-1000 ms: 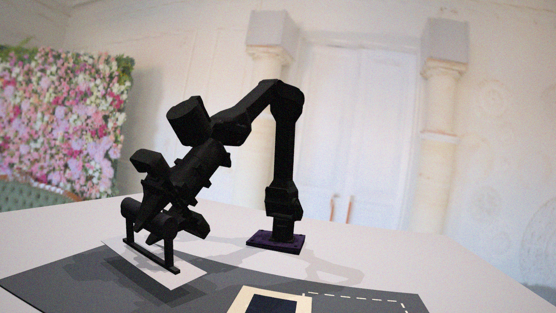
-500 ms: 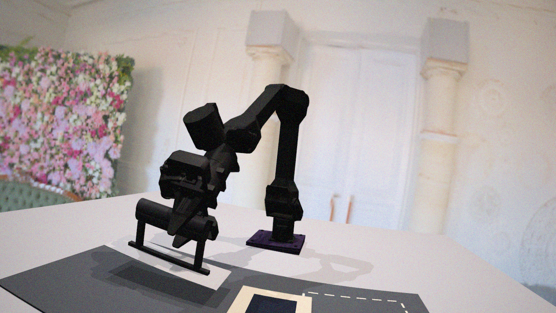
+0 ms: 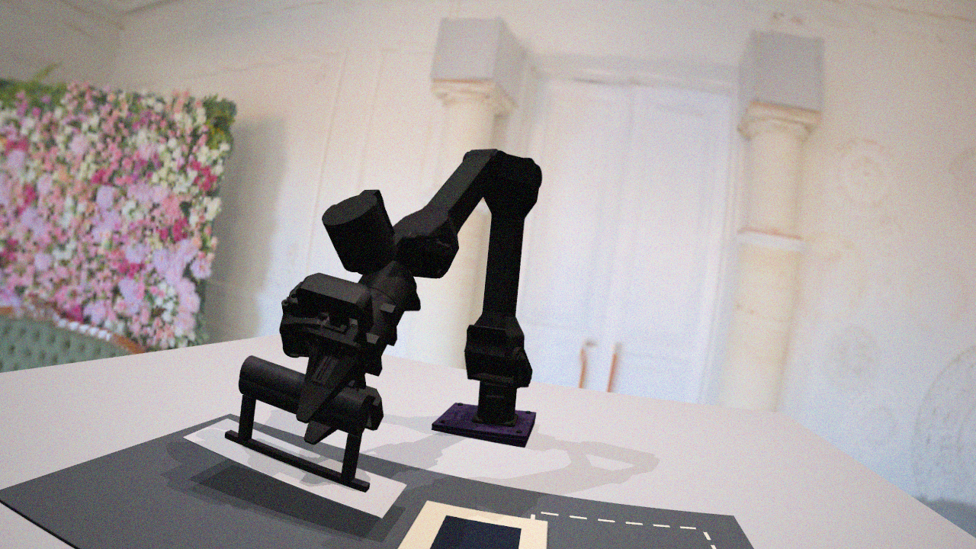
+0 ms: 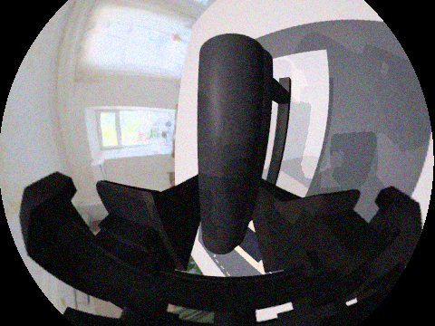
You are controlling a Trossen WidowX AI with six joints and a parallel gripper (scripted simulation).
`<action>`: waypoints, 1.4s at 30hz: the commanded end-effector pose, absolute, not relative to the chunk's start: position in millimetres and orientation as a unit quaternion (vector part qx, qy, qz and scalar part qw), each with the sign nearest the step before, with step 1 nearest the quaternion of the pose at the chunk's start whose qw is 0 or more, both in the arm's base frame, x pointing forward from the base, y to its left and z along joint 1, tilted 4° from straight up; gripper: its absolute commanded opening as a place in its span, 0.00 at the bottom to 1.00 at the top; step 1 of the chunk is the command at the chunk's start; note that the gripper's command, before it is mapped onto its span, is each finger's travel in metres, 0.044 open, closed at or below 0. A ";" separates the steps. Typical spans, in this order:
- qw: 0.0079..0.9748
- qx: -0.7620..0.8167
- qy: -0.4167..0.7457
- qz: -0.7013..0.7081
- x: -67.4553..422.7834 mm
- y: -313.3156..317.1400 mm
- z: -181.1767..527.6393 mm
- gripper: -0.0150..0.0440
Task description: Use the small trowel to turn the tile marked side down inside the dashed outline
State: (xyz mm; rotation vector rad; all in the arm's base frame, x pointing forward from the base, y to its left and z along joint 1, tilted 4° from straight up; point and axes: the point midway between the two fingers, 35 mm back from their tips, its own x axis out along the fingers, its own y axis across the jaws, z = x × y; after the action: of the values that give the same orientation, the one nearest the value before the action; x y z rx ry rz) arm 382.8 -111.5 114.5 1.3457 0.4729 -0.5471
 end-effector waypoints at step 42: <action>0.725 0.608 0.213 -0.243 383.9 -72.5 85.1 0.25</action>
State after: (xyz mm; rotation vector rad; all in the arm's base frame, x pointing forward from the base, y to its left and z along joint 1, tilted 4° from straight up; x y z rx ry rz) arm 383.5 -83.6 85.9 1.3379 0.4572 -0.5503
